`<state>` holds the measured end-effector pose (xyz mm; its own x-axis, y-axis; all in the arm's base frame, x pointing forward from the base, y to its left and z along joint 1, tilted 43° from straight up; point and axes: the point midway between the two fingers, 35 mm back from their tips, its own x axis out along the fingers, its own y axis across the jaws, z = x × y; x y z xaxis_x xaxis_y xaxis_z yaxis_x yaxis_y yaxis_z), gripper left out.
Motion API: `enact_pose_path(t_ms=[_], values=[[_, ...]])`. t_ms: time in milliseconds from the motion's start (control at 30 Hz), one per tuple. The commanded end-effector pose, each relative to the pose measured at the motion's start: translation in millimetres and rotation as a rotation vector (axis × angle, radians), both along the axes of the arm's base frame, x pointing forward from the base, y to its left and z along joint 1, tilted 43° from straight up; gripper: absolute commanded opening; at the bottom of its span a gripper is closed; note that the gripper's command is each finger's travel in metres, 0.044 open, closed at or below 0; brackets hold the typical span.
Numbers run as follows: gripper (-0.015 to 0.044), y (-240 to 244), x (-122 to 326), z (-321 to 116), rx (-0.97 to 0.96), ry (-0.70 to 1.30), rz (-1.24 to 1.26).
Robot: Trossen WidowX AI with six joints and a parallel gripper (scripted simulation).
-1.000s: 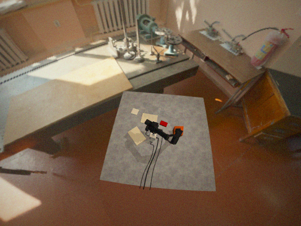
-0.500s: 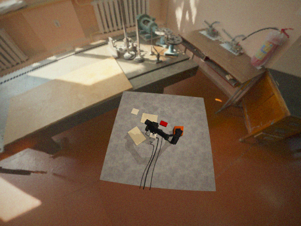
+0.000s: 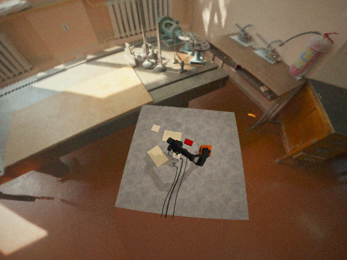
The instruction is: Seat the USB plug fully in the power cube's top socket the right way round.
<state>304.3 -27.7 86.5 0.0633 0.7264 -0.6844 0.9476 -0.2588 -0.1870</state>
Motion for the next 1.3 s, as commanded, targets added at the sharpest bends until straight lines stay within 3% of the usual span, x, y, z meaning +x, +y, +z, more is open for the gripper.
enact_pose_path(t_ms=[0,1267], values=[[0.0000,0.8,0.7,0.0,0.007,0.001,-0.007],[0.0000,4.8,1.7,-2.4,0.022,-0.002,-0.012]])
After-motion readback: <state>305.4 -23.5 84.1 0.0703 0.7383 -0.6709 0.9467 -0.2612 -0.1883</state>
